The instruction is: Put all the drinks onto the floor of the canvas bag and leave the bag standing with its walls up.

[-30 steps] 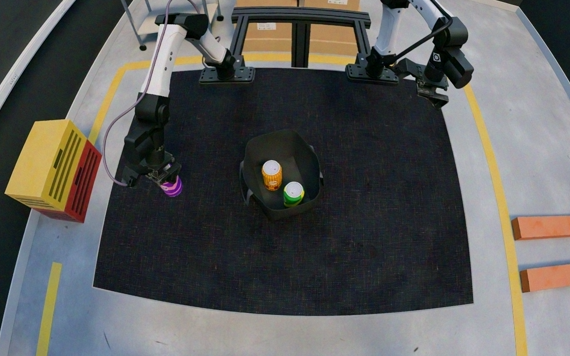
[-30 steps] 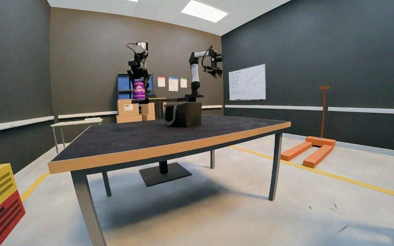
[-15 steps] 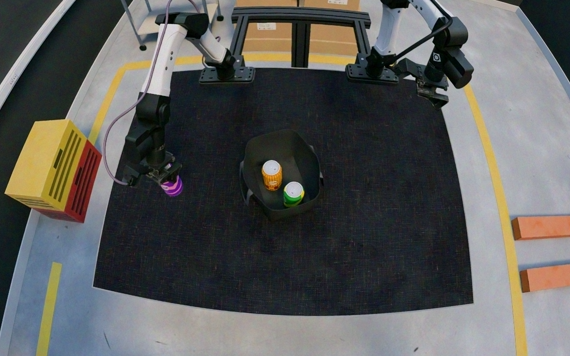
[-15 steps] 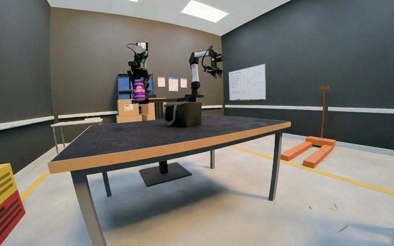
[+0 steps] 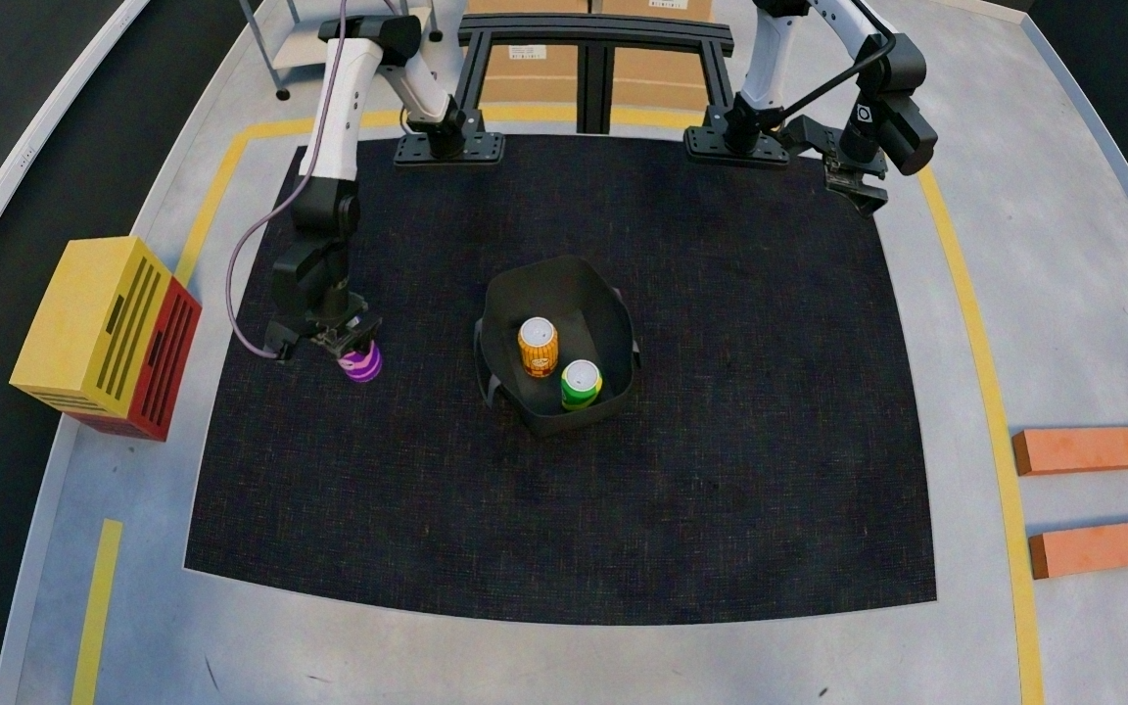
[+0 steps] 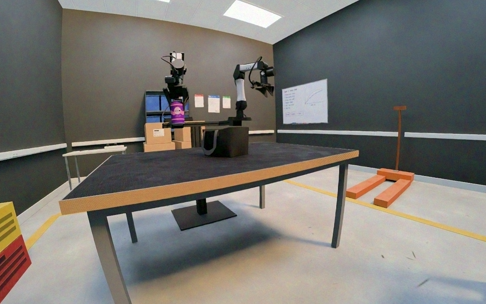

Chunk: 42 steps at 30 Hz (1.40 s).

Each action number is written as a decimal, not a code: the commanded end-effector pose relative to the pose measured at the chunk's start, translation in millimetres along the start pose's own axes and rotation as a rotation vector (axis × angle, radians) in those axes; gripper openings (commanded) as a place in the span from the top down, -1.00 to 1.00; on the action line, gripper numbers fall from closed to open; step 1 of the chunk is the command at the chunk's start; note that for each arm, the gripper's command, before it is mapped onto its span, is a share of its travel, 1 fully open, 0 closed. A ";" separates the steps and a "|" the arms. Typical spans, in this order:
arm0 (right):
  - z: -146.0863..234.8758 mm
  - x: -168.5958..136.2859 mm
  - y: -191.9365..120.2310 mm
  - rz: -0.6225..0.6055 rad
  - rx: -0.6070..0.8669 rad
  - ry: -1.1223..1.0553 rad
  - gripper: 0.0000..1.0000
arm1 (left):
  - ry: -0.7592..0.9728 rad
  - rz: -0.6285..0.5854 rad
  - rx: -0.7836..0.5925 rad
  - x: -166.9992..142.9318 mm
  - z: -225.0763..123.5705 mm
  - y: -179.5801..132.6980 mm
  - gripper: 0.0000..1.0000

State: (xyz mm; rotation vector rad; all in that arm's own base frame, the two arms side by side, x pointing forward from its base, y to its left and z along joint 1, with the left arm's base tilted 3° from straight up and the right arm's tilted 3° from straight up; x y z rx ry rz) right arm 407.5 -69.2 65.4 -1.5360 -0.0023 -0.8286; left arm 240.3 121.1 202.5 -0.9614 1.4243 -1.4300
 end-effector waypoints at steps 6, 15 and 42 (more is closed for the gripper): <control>19.0 9.5 -32.3 -0.126 0.019 0.035 -0.48 | 0.010 0.005 -0.003 -2.3 1.1 0.2 -0.83; 27.9 -8.9 -37.2 -0.123 0.018 0.041 -0.48 | 0.010 0.005 -0.003 -2.3 1.1 0.2 -0.83; 40.9 -10.3 -45.8 -0.156 0.045 0.035 -0.48 | 0.010 0.005 -0.003 -2.3 1.2 0.2 -0.83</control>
Point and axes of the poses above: on each arm, the point where the finger pads meet when closed, its own y axis out along the fingers, its own z axis across the jaws, x = y × z, the point moved 2 cm from there along -y, back along the fingers, and after that the axes turned 9 degrees about y, right-handed, at the moved point
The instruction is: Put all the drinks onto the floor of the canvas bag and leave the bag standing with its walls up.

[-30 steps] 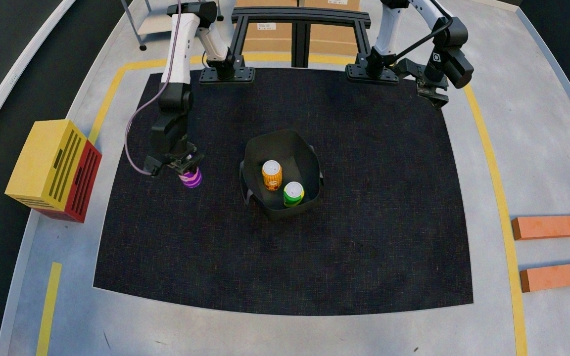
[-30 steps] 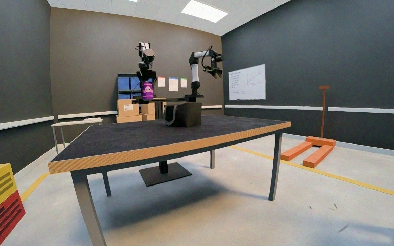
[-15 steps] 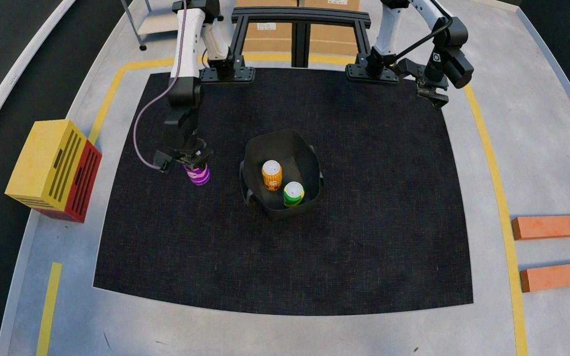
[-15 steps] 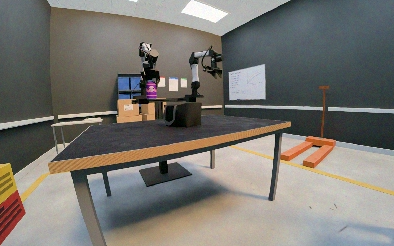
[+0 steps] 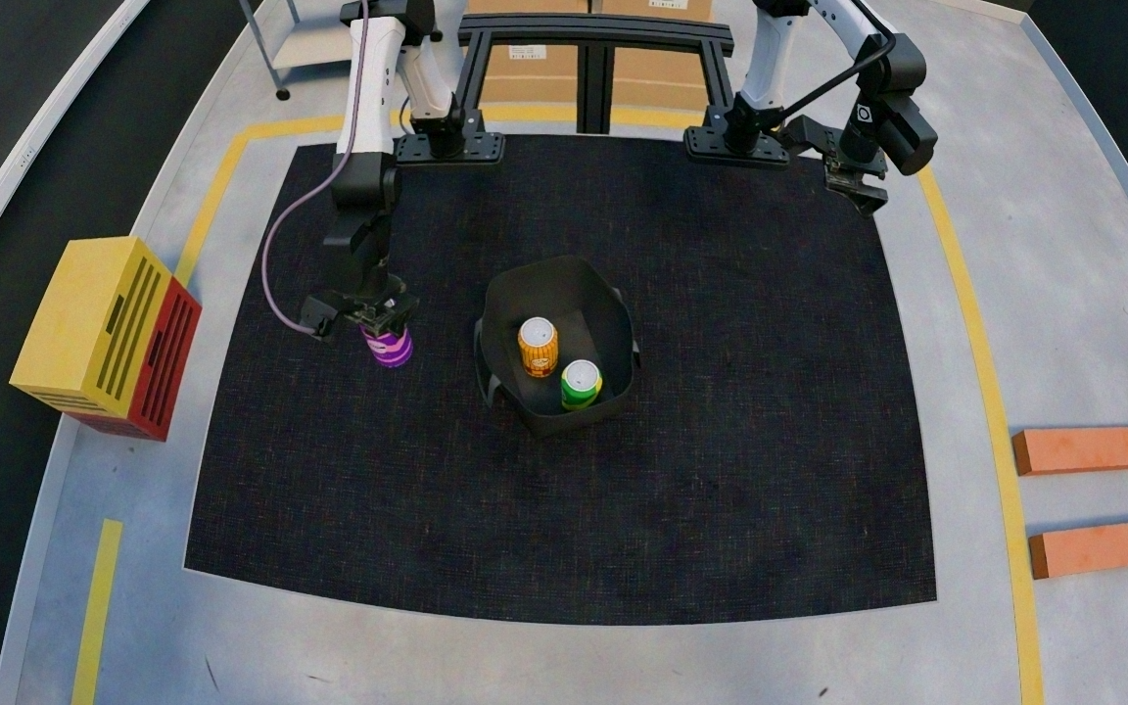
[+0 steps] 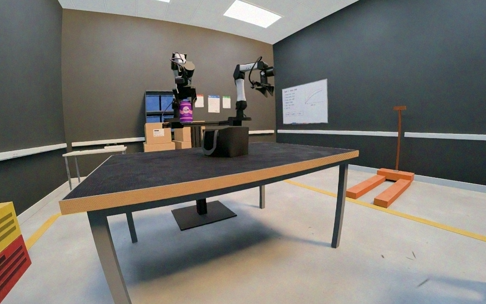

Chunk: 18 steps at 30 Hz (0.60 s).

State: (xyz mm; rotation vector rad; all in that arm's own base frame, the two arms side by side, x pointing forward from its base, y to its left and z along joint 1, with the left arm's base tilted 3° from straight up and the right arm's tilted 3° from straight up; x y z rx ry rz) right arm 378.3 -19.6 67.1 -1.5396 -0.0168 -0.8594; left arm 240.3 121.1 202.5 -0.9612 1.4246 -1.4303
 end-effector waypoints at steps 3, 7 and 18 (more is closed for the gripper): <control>10.3 27.2 -18.6 -0.112 0.043 0.022 -0.48 | 0.010 0.005 -0.003 -2.3 1.1 0.2 -0.83; 6.9 14.2 -14.0 -0.087 0.033 0.018 -0.48 | 0.010 0.005 -0.003 -2.3 1.1 0.2 -0.83; 23.2 -1.5 -25.7 -0.086 0.036 0.033 -0.48 | 0.010 0.005 -0.003 -2.3 1.1 0.2 -0.83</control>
Point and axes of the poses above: on each arm, the point where the finger pads meet when closed, its own y axis out along the fingers, its own z axis across the jaws, x = y × z, the point moved 2 cm from there along -y, back along the fingers, and after that the axes turned 9 degrees about y, right-handed, at the moved point
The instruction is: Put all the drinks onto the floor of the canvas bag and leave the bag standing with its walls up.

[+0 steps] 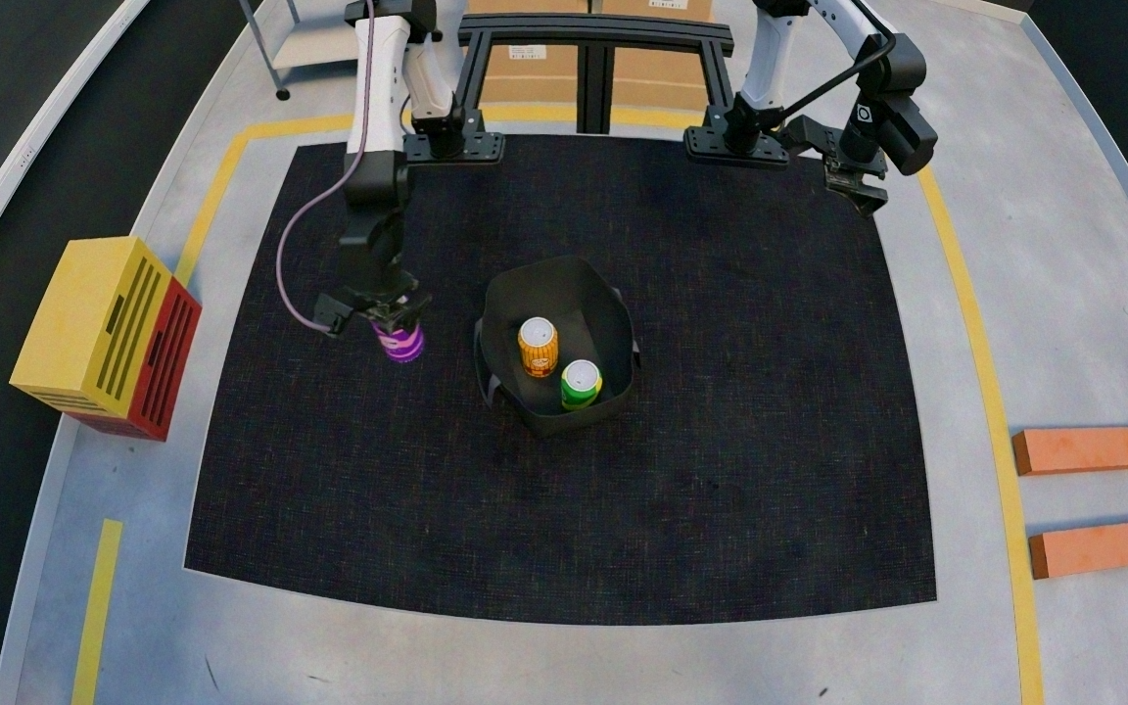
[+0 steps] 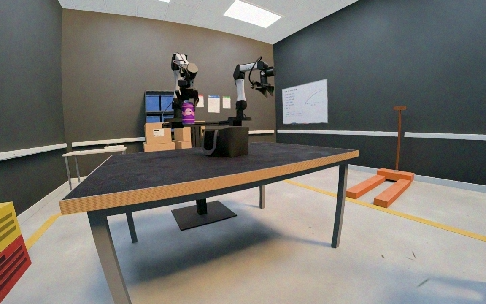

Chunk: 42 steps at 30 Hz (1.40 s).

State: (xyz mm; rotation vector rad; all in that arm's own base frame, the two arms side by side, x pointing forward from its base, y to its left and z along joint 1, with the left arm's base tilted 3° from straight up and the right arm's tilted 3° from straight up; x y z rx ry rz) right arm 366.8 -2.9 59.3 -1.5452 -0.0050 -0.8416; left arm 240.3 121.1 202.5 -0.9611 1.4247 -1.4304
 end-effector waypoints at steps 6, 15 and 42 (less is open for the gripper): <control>11.7 -1.0 -27.6 -0.068 0.011 0.035 -0.48 | 0.010 0.005 -0.003 -2.3 1.1 0.2 -0.83; 28.6 -19.9 -38.8 -0.070 0.021 0.036 -0.48 | 0.010 0.005 -0.003 -2.3 1.1 0.2 -0.83; 48.2 -37.7 -46.2 -0.090 0.055 0.035 -0.48 | 0.010 0.005 -0.003 -2.3 1.2 0.2 -0.83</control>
Point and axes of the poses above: on each arm, the point where the finger pads meet when closed, its own y axis out along the fingers, its own z axis across the jaws, x = y × z, the point moved 2 cm from there along -y, back along the fingers, and after that the axes turned 9 degrees about y, right-handed, at the moved point
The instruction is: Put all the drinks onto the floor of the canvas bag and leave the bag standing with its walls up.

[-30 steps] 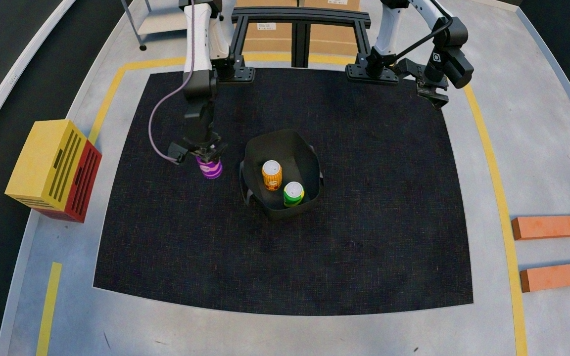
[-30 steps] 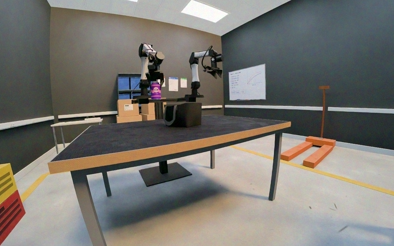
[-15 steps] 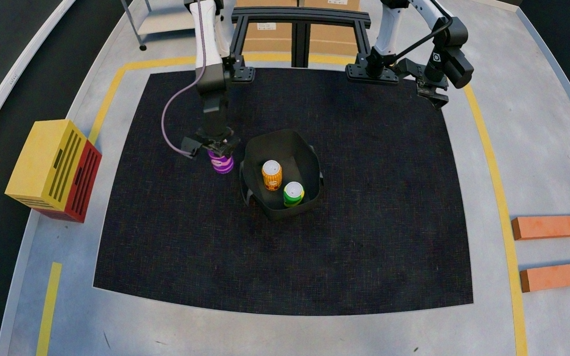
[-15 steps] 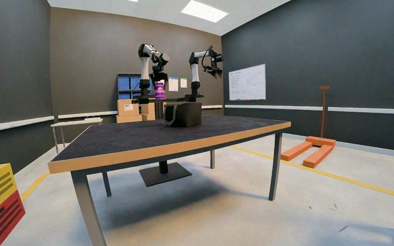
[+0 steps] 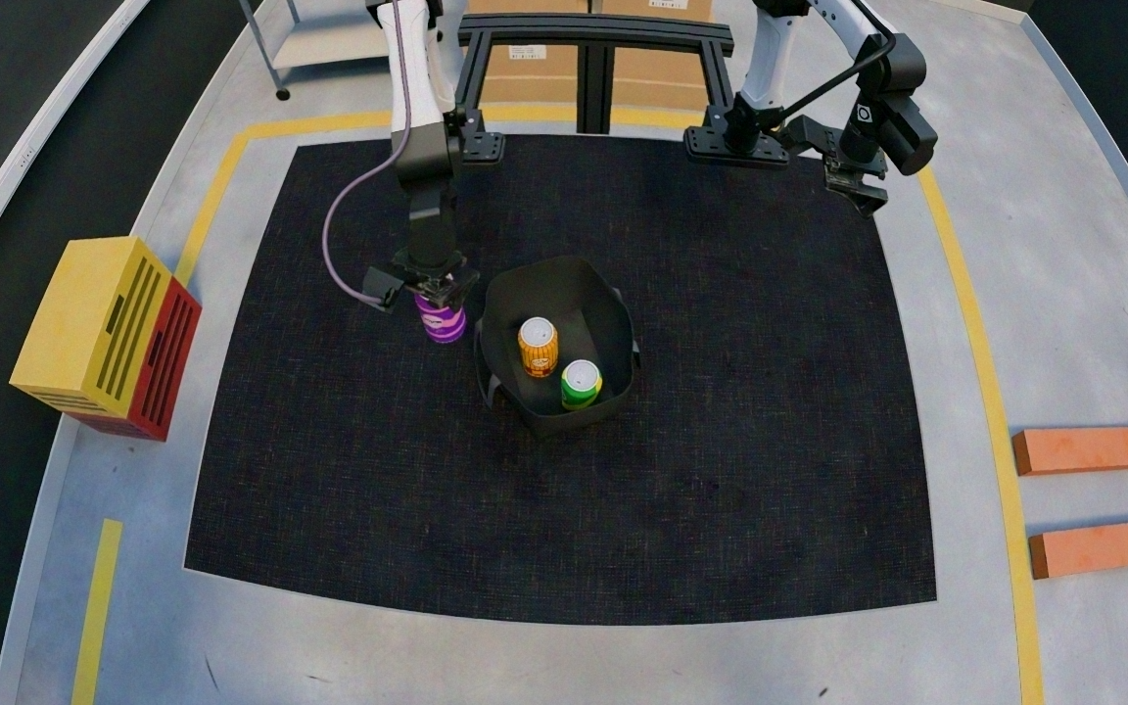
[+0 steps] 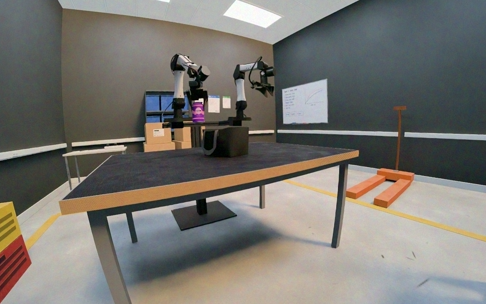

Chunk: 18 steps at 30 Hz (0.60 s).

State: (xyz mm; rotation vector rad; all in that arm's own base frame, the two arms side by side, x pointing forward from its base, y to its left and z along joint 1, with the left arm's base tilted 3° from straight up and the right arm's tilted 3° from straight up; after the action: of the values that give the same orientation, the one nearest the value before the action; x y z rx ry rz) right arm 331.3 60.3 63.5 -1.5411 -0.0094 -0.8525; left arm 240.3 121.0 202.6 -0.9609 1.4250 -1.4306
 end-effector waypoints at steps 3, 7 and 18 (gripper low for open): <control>11.2 22.8 -14.7 -0.092 0.056 0.031 -0.48 | 0.010 0.005 -0.003 -2.3 1.1 0.2 -0.83; 12.4 27.8 -15.8 -0.101 0.060 0.038 -0.48 | 0.010 0.005 -0.003 -2.3 1.1 0.2 -0.83; 23.9 -3.5 -26.0 -0.071 0.042 0.041 -0.48 | 0.010 0.005 -0.003 -2.3 1.1 0.2 -0.83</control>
State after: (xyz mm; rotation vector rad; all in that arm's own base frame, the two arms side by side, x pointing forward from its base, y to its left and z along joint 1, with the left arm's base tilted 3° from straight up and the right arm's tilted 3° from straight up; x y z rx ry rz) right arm 321.6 76.7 59.4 -1.5449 -0.0109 -0.8450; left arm 240.3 121.0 202.6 -0.9608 1.4251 -1.4307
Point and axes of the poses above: on each arm, the point where the finger pads meet when closed, its own y axis out along the fingers, its own z axis across the jaws, x = y × z, the point moved 2 cm from there along -y, back along the fingers, and after that the axes turned 9 degrees about y, right-handed, at the moved point
